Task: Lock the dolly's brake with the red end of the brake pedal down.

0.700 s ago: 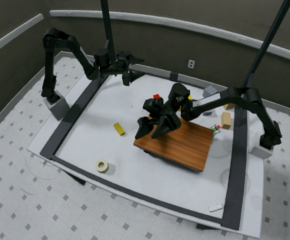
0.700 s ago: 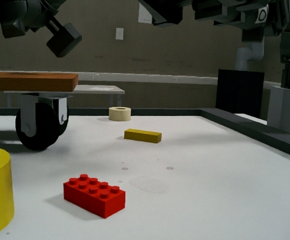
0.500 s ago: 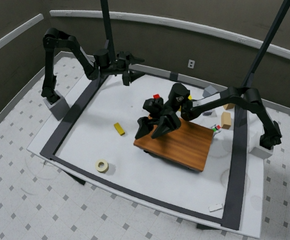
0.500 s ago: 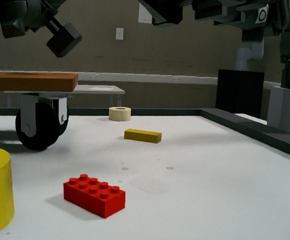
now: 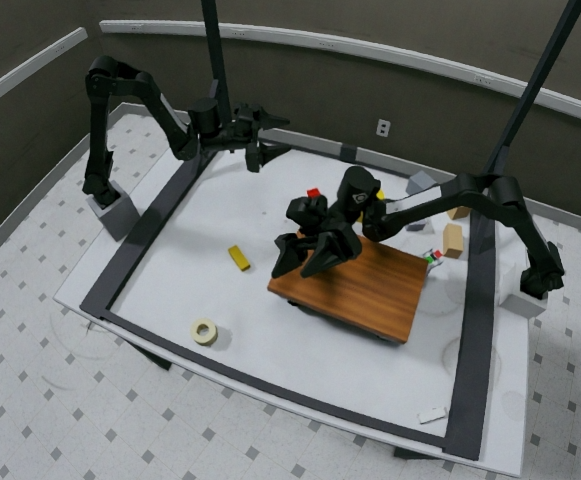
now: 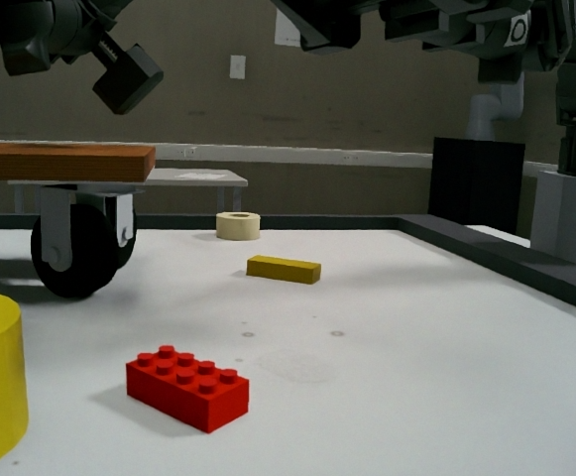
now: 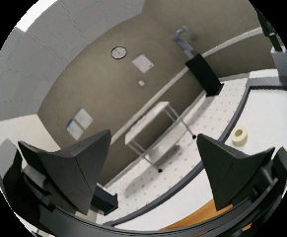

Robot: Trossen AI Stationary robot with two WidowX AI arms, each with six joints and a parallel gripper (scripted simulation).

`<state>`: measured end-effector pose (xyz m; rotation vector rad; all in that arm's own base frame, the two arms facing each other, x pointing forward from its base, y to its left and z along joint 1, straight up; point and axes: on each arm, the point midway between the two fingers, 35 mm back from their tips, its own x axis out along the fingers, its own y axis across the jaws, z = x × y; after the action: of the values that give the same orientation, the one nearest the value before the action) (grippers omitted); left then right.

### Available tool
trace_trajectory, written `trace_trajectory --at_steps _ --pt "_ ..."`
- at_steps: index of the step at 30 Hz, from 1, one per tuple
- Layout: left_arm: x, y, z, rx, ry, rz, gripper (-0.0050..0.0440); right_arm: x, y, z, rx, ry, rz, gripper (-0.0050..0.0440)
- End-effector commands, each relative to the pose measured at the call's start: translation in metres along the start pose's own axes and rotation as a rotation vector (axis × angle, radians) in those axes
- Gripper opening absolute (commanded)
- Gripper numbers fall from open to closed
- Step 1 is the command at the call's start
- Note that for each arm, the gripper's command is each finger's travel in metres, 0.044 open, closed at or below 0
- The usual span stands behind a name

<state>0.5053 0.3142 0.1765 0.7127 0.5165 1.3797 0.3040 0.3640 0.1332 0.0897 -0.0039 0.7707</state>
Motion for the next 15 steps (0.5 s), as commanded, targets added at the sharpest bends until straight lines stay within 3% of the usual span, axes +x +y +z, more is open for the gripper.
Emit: trace_trajectory --at_steps 1,11,13,15 --pt "-0.003 0.016 0.018 -0.046 -0.027 -0.018 0.0320 0.005 -0.018 0.026 -0.002 -0.042 -0.017 0.0440" --pt "-0.023 0.006 0.027 -0.114 -0.063 -0.246 0.0080 -0.011 -0.135 0.095 -0.037 -0.045 -0.123 0.0440" --pt "-0.023 0.006 0.027 -0.114 -0.063 -0.246 0.0080 -0.011 -0.135 0.095 -0.037 -0.045 -0.123 0.0440" --pt "-0.027 0.004 0.026 -0.122 -0.056 -0.295 0.0032 -0.020 -0.157 0.109 -0.044 -0.045 -0.144 0.0440"
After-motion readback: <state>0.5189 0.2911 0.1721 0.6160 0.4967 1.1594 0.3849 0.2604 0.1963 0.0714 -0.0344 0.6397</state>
